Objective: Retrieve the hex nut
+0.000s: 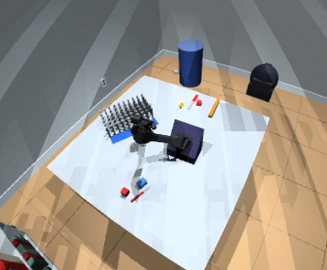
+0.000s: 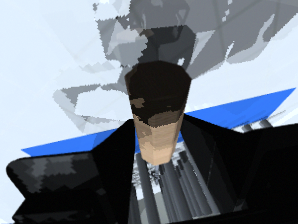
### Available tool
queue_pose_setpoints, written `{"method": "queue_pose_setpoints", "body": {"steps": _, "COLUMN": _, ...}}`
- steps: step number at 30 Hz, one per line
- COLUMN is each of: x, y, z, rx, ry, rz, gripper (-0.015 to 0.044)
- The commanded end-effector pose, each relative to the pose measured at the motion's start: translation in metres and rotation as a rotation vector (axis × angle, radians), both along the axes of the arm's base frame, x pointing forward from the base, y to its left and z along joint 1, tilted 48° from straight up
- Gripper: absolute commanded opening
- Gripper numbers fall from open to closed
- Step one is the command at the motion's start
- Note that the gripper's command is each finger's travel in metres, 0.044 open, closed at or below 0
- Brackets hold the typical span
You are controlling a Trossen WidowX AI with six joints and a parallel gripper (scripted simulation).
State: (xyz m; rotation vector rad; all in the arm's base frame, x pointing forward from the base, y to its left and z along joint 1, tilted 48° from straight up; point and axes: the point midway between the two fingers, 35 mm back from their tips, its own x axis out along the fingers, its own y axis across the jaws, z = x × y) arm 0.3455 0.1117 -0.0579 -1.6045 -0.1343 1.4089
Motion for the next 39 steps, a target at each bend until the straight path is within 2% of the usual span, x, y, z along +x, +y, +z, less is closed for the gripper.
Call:
{"method": "queue_pose_setpoints", "body": {"steps": 1, "x": 0.005, "y": -0.001, "z": 0.001, "rx": 0.002, "ry": -0.011, "rz": 0.002, "gripper": 0.0000}}
{"method": "queue_pose_setpoints", "body": {"steps": 39, "x": 0.026, "y": -0.007, "z": -0.008, "rx": 0.001, "ry": -0.013, "rz": 0.002, "gripper": 0.0000}}
